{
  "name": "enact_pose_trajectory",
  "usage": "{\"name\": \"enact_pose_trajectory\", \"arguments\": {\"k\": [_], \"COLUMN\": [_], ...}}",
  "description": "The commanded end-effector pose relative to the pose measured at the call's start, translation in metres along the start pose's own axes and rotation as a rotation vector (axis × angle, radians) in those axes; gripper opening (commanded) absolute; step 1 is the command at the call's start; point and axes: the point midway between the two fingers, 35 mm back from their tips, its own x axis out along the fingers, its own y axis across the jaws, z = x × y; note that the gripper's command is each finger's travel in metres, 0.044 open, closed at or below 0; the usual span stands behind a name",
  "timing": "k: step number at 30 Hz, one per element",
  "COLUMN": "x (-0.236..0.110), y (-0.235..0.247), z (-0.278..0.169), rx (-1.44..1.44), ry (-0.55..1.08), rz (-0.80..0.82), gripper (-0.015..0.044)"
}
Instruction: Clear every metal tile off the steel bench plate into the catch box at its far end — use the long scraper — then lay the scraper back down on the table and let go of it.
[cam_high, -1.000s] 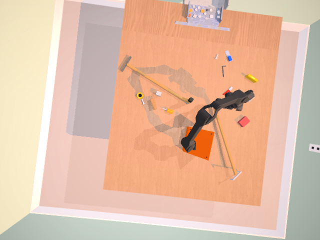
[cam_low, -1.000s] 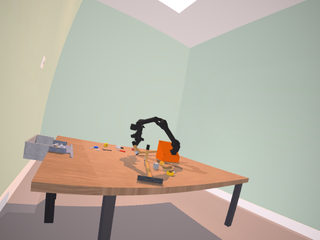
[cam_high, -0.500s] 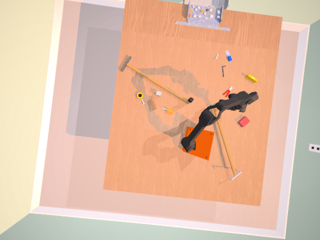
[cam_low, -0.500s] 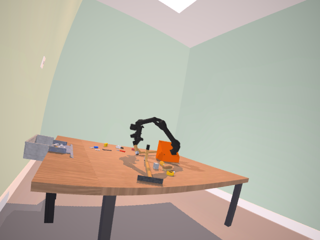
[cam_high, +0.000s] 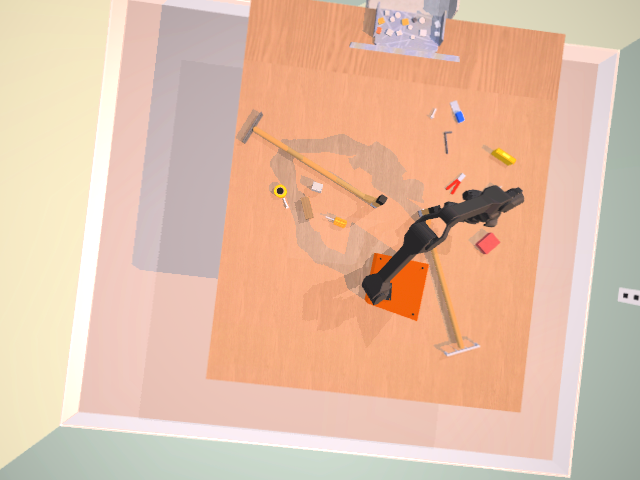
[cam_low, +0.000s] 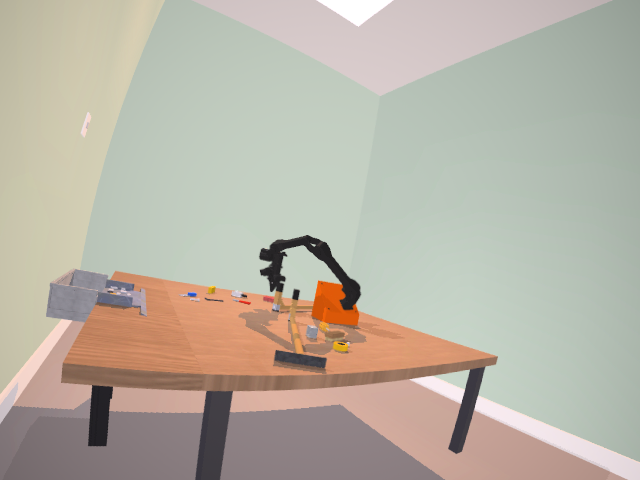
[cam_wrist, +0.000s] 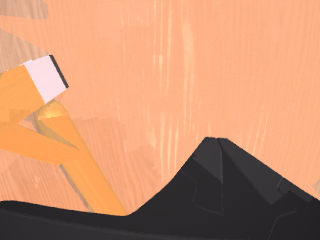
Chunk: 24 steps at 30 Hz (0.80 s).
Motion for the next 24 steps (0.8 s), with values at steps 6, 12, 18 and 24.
{"name": "enact_pose_trajectory", "arguments": {"k": [6,12,18,24], "x": [-0.011,-0.031,-0.052,-0.061], "y": [-0.002,-0.003,-0.002,0.001], "z": [0.0,0.001,0.0,0.002], "rx": [0.0,0.0,0.001,-0.003], "ry": [0.0,0.0,0.001,0.0], "rz": [-0.001,-0.002,-0.002,-0.005], "gripper": [0.0,0.0,0.0,0.0]}}
